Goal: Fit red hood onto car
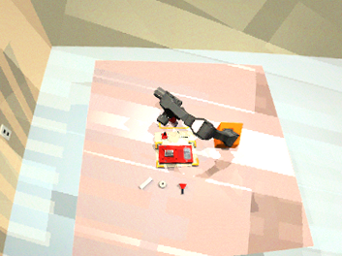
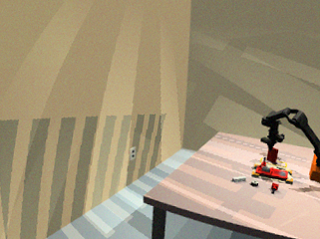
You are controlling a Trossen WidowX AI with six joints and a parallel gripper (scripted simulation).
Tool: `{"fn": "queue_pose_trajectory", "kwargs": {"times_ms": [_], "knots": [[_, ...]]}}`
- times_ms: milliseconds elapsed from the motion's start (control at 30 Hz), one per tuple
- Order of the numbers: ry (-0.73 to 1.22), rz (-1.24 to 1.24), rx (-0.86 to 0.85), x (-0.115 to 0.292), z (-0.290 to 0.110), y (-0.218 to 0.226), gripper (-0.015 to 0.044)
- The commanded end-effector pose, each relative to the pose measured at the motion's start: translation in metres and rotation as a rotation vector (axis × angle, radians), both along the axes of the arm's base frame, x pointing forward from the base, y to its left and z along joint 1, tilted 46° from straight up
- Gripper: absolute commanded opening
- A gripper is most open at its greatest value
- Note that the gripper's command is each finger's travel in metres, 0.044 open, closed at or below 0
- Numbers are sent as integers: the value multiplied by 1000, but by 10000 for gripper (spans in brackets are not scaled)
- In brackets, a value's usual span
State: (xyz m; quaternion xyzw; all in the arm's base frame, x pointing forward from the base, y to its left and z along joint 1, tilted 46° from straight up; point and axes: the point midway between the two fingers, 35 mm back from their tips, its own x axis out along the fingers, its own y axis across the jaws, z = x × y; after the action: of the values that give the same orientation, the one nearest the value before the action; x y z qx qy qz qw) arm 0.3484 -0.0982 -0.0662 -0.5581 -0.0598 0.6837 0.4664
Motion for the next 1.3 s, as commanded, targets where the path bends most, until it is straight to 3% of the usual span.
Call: {"fn": "queue_pose_trajectory", "kwargs": {"times_ms": [0,1267], "knots": [[1,1,2,-4,-4,-2,0],[2,1,-2,-30,-32,-29,0]]}}
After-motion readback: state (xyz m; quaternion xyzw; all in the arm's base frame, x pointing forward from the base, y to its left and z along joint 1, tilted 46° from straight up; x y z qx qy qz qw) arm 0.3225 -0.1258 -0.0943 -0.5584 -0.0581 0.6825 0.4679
